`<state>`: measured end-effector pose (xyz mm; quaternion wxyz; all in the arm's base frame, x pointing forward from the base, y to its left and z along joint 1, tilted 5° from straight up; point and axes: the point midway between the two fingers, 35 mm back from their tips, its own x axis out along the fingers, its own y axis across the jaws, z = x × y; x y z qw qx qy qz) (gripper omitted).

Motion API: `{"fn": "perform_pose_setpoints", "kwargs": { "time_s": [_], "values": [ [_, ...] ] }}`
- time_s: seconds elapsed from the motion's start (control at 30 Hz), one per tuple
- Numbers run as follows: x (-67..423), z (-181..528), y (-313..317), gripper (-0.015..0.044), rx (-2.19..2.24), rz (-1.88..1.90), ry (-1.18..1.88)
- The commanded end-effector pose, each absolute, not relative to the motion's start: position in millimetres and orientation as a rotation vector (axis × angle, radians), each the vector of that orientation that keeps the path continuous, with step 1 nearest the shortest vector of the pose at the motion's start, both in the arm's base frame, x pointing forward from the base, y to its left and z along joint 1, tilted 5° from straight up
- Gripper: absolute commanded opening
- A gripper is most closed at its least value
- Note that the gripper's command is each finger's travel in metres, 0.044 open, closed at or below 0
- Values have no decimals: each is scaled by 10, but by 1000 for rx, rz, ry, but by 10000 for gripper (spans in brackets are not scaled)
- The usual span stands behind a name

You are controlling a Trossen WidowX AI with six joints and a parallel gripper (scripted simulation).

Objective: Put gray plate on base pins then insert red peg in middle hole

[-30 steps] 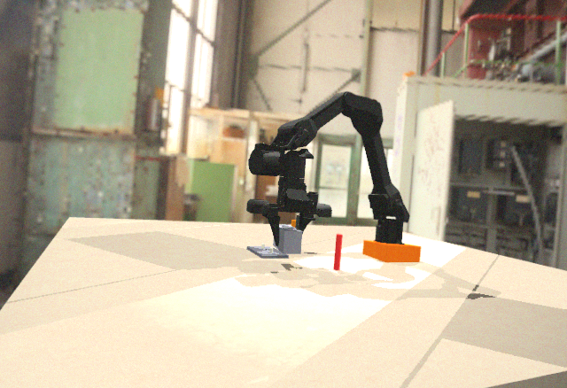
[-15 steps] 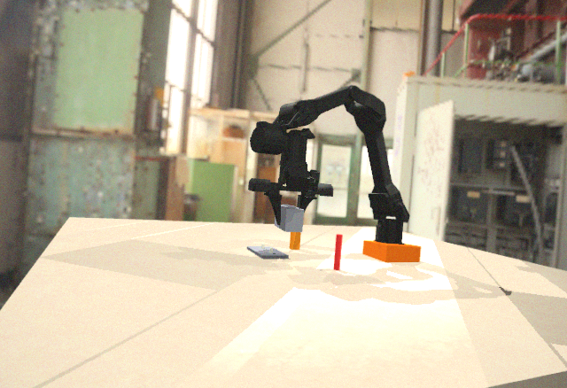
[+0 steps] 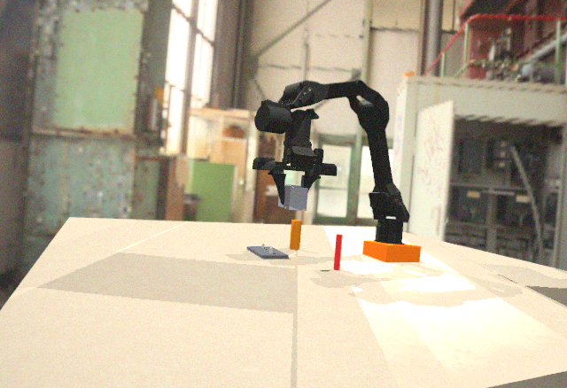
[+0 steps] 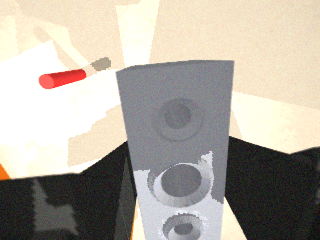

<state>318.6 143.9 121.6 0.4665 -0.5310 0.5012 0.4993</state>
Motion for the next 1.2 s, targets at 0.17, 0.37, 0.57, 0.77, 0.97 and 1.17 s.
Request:
{"fn": "perform_pose_setpoints", "kwargs": {
  "time_s": [0.17,0.37,0.57,0.77,0.97,1.17],
  "values": [
    [3232,1187,1324,0,-1311,1238,1224],
    [3294,1091,1161,0,-1317,1245,1221],
    [3332,997,994,0,-1310,1242,1228],
    [3375,906,830,0,-1323,1254,1220],
    [3414,813,659,0,-1344,1272,1207],
    [3438,723,484,0,-1359,1286,1199]
  ]
}}
